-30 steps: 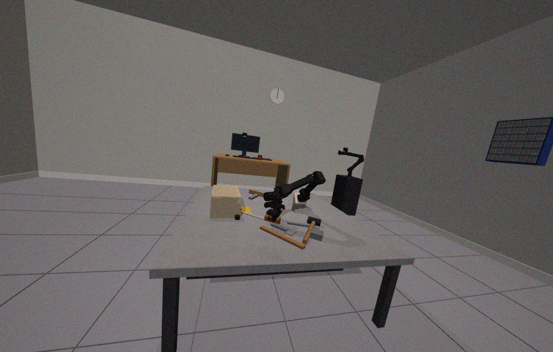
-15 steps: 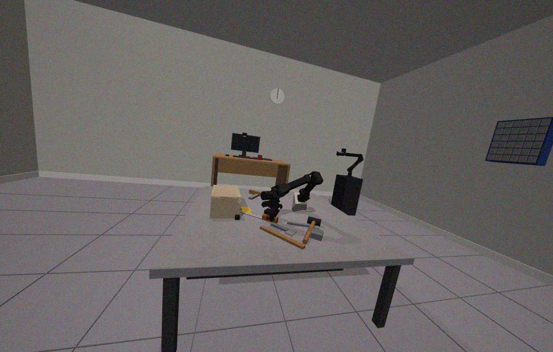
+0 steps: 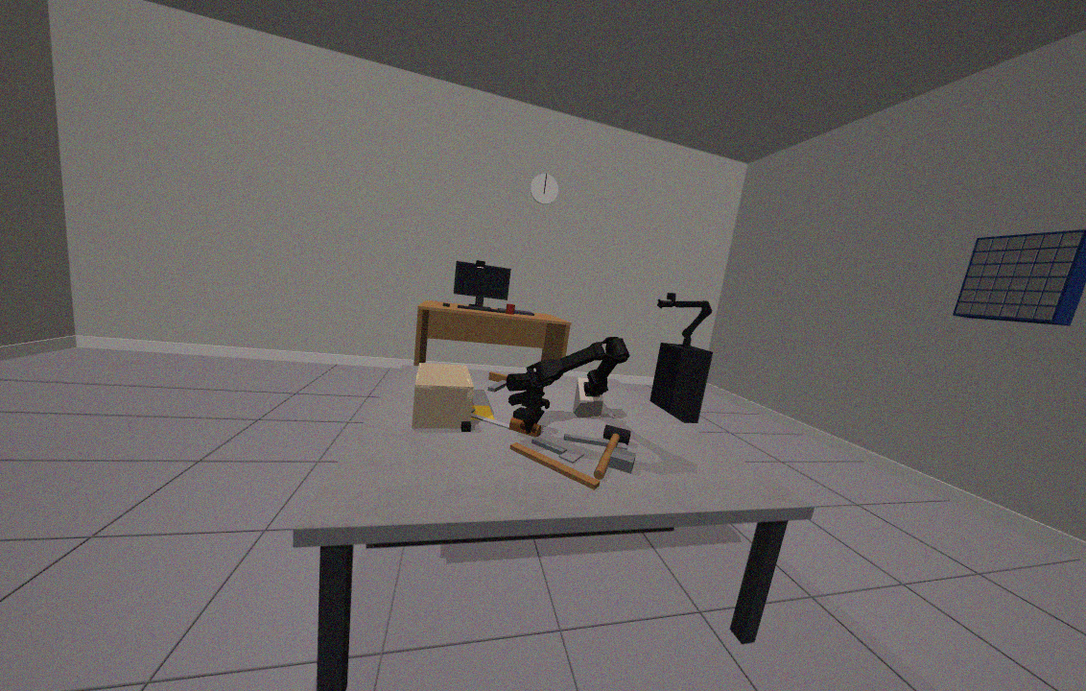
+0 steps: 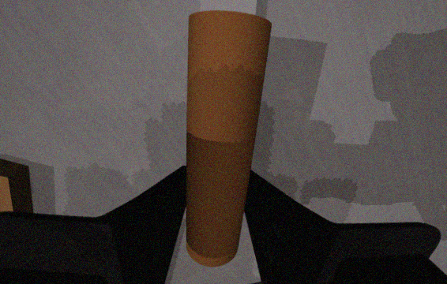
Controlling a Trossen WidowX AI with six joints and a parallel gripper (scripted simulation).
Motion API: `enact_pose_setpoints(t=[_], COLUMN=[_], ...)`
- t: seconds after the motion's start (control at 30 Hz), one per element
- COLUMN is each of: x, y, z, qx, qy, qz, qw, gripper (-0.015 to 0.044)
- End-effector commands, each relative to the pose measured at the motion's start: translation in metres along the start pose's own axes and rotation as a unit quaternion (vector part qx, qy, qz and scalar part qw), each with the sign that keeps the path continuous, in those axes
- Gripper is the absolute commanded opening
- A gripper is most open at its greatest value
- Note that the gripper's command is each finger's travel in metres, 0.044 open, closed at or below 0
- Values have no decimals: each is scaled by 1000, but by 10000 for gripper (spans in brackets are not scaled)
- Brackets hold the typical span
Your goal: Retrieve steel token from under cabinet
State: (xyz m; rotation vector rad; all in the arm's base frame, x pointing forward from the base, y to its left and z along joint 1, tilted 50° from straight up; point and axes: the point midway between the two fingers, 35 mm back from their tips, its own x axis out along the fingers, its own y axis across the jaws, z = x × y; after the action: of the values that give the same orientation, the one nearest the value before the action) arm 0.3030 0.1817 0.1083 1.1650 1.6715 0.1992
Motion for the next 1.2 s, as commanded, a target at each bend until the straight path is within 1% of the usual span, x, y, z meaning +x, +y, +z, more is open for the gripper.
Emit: enact_pose_setpoints(t=[0.0, 1.17], x=[0, 0], y=[1, 2], z=[10, 56], qx=[-1, -2], qy=[-3, -3], qz=[1, 0], qw=[1000, 1000], gripper=[0, 0])
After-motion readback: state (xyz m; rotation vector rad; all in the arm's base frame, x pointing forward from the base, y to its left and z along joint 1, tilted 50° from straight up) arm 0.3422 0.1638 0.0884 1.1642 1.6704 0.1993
